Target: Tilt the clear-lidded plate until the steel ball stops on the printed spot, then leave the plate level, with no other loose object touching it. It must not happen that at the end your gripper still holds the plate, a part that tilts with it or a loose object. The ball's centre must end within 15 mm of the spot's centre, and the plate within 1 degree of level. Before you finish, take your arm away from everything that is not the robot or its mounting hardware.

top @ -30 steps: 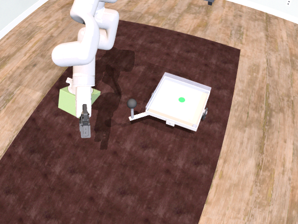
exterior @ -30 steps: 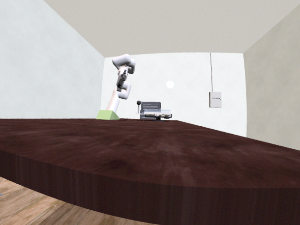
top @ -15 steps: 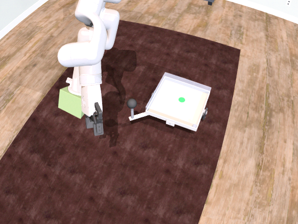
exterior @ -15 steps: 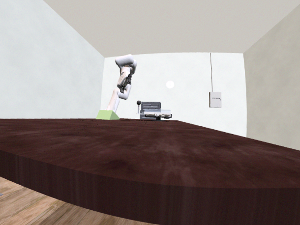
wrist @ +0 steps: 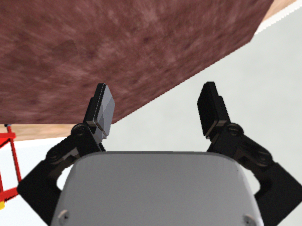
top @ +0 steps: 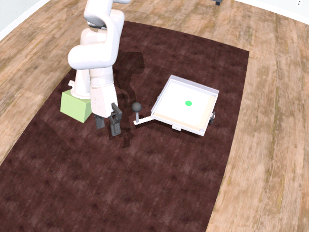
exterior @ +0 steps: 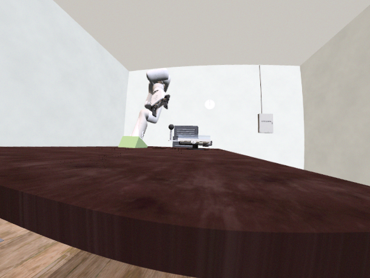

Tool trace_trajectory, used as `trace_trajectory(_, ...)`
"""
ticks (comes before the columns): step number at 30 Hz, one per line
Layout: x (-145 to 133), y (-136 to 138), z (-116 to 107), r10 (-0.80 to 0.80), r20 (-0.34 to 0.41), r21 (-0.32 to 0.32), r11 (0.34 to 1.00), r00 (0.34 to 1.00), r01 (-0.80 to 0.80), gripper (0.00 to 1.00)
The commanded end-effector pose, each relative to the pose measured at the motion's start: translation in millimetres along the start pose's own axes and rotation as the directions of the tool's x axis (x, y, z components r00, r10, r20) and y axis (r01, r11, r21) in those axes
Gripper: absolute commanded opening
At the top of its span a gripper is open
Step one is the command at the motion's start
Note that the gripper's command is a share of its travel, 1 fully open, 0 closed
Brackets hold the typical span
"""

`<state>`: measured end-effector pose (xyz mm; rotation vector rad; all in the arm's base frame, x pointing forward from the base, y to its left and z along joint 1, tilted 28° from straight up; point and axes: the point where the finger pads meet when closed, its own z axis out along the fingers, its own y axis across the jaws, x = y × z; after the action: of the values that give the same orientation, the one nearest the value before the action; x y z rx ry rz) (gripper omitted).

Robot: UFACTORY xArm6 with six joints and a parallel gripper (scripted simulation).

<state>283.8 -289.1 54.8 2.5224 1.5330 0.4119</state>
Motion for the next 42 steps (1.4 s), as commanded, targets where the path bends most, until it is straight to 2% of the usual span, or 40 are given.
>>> trace_trajectory(1, 16.0, 0.4, -3.3, -0.102, -0.042, 0.021, 0.994, 0.994, 0.103, 1.0)
trace_trajectory(16, 49.2, -2.9, -10.2, -0.302, -0.138, 0.051, 0.949, 0.943, 0.311, 1.0)
trace_trajectory(17, 59.2, -4.6, -13.0, -0.361, -0.171, 0.055, 0.925, 0.917, 0.375, 1.0)
trace_trajectory(26, 83.4, -9.4, -20.8, -0.497, -0.252, 0.051, 0.85, 0.83, 0.525, 1.0)
trace_trajectory(30, 96.2, -12.7, -25.9, -0.565, -0.297, 0.041, 0.798, 0.77, 0.602, 1.0)
trace_trajectory(33, 98.0, -13.1, -26.7, -0.574, -0.303, 0.039, 0.79, 0.761, 0.612, 1.0)
trace_trajectory(34, 105.6, -15.4, -30.1, -0.612, -0.331, 0.03, 0.754, 0.718, 0.656, 1.0)
trace_trajectory(42, 128.6, -23.0, -42.1, -0.713, -0.413, -0.014, 0.627, 0.567, 0.779, 1.0)
